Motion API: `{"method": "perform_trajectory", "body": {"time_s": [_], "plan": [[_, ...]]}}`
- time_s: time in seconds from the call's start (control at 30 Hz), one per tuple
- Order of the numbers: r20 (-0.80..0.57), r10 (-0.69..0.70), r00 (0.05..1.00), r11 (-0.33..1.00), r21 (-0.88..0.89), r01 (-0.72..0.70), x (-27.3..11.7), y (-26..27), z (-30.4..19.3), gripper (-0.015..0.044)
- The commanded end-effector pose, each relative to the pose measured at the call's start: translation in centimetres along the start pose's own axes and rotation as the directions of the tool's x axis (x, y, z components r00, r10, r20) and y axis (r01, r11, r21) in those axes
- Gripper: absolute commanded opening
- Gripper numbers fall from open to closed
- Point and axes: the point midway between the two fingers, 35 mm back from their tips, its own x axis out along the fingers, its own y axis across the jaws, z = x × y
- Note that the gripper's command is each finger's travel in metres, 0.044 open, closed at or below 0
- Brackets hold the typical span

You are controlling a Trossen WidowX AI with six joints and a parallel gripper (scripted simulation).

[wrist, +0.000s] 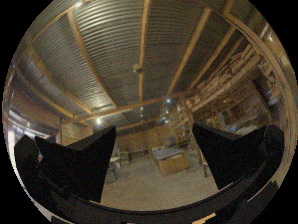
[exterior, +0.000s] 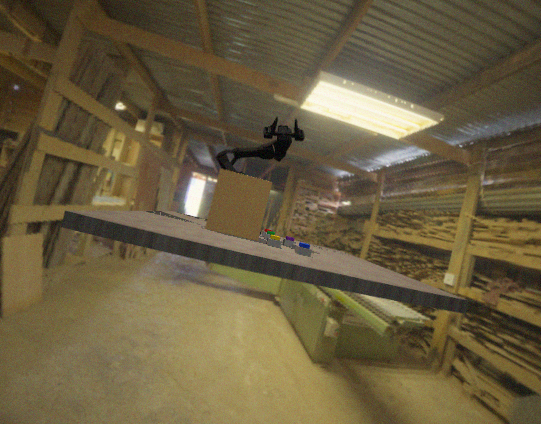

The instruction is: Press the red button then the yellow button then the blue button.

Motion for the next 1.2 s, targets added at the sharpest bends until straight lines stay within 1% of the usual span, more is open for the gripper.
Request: {"method": "perform_trajectory", "body": {"time_s": [0.0, 0.03, 0.07, 0.13, 0.17, 0.23, 0.3, 0.4, 0.53, 0.67, 0.8, 0.9, 0.93, 0.97, 1.17], "plan": [[-0.011, 0.02, 1.0, 1.0, -0.012, -0.02, -0.1, 0.4, -0.2, 0.04], [-0.045, 0.077, 0.996, 0.996, -0.045, -0.079, -0.4, 1.4, -1.0, 0.04], [-0.107, 0.168, 0.98, 0.979, -0.095, -0.179, -1.1, 3.1, -2.3, 0.04], [-0.276, 0.356, 0.893, 0.892, -0.183, -0.412, -3.5, 6.6, -5.8, 0.04], [-0.338, 0.408, 0.848, 0.849, -0.202, -0.489, -4.6, 7.6, -7.0, 0.04], [-0.45, 0.481, 0.753, 0.758, -0.218, -0.614, -6.8, 9.0, -9.2, 0.04], [-0.564, 0.529, 0.634, 0.649, -0.212, -0.73, -9.4, 9.9, -11.5, 0.04], [-0.718, 0.545, 0.433, 0.475, -0.161, -0.865, -13.7, 10.4, -14.6, 0.04], [-0.871, 0.469, 0.148, 0.253, -0.028, -0.967, -19.7, 9.4, -17.8, 0.04], [-0.944, 0.3, -0.135, 0.074, 0.165, -0.984, -25.7, 6.7, -19.7, 0.04], [-0.919, 0.068, -0.388, -0.025, 0.387, -0.922, -31.4, 2.9, -20.0, 0.04], [-0.832, -0.118, -0.542, -0.033, 0.548, -0.836, -35.0, -0.3, -19.2, 0.04], [-0.798, -0.169, -0.578, -0.025, 0.59, -0.807, -36.0, -1.2, -18.7, 0.04], [-0.785, -0.187, -0.591, -0.02, 0.604, -0.796, -36.3, -1.5, -18.6, 0.04], [-0.784, -0.188, -0.592, -0.02, 0.606, -0.795, -36.3, -1.5, -18.6, 0.04]]}}
